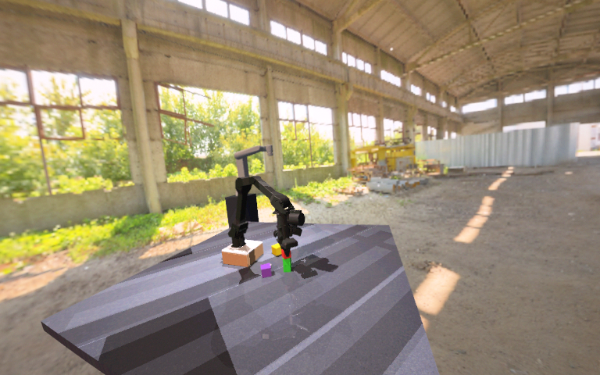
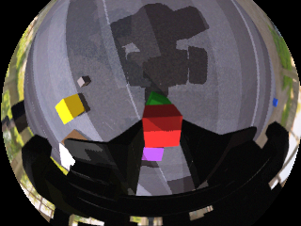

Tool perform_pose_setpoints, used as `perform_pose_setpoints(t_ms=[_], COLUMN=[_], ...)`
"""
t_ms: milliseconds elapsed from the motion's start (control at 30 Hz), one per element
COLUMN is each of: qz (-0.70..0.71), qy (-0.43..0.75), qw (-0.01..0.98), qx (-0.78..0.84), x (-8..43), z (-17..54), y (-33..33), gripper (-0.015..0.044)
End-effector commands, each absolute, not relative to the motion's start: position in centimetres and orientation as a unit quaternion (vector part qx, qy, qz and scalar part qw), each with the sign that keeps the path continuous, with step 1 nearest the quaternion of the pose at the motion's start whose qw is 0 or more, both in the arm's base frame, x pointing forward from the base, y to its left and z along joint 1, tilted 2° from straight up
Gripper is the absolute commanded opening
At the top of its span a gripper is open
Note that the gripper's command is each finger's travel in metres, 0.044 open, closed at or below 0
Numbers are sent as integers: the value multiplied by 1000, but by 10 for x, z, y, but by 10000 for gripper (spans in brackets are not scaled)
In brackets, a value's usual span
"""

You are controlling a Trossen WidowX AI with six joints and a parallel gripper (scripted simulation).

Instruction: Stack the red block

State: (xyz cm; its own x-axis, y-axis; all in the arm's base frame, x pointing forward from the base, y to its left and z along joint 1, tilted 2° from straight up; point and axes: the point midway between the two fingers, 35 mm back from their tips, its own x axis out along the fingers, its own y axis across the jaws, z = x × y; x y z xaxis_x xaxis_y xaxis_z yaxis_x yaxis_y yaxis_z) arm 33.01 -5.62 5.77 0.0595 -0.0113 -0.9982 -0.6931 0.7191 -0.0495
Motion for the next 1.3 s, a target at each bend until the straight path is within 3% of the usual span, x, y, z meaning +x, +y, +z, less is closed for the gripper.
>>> perform_pose_setpoints(t_ms=[0,400,967,1267], qz=[256,256,253,253], qy=[636,636,637,637], qw=[674,674,673,673], qx=[-276,-276,-276,-276], x=[330,330,330,330], z=[57,62,57,57], y=[-56,-55,-56,-56], gripper=[0,0,440,440])
